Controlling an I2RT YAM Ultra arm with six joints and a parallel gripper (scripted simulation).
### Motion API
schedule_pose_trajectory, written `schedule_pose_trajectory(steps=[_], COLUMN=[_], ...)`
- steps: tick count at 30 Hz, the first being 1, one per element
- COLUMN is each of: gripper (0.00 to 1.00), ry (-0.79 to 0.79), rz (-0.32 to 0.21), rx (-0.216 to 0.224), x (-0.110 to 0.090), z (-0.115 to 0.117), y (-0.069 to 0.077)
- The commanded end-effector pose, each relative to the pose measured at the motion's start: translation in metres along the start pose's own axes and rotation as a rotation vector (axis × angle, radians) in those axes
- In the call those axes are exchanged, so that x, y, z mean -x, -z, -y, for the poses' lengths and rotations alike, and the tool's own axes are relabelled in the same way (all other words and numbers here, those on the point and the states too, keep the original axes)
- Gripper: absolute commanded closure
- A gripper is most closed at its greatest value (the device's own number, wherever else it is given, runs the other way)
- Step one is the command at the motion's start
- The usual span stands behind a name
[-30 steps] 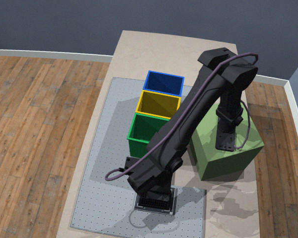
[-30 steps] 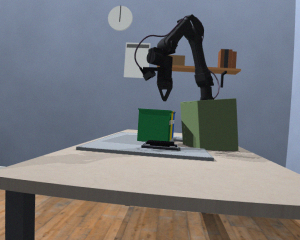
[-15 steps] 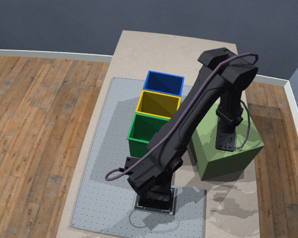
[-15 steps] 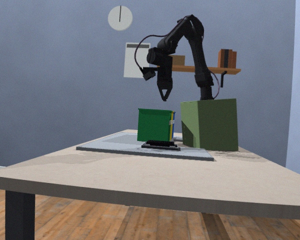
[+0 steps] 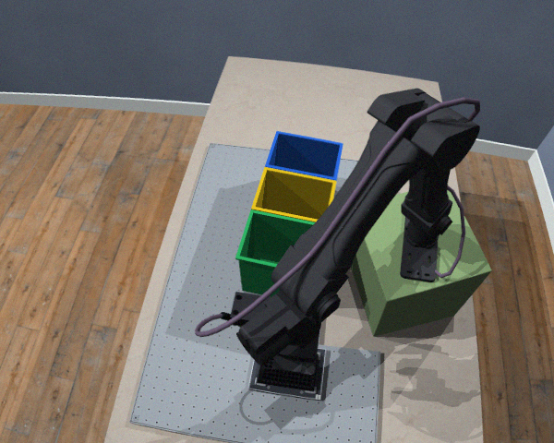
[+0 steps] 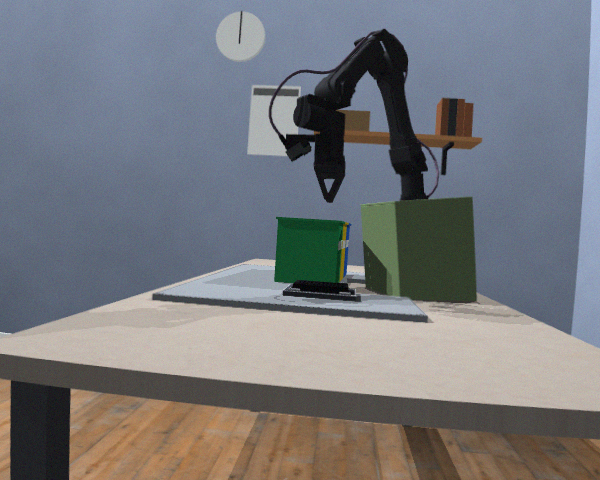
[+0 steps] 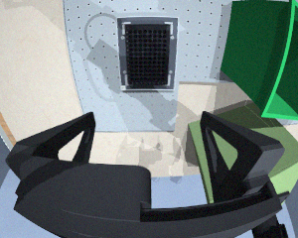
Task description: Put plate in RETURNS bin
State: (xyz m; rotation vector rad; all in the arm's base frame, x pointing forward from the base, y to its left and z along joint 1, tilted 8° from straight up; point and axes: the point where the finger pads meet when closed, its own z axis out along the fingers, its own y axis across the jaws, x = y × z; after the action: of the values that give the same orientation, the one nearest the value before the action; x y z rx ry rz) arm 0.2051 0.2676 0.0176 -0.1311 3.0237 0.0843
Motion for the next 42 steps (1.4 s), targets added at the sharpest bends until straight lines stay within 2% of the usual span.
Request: schedule_pose_trajectory(steps=[1,12,25,36,42], gripper=[0.00,0.00,0.00,0.00,0.00], ry=[-0.010,-0.010,-0.004,-0.006,-0.004], rz=[0.022,0.022,0.011,0.039,0.011], rx=[-0.006,-0.006,-0.019,0.013,-0.018], x=[0.011,0.011,0.004,0.012,0.008], z=[-0.002,-0.002,0.006,-0.003,0.002], y=[0.004,0.004,-0.026,-0.035,-0.048])
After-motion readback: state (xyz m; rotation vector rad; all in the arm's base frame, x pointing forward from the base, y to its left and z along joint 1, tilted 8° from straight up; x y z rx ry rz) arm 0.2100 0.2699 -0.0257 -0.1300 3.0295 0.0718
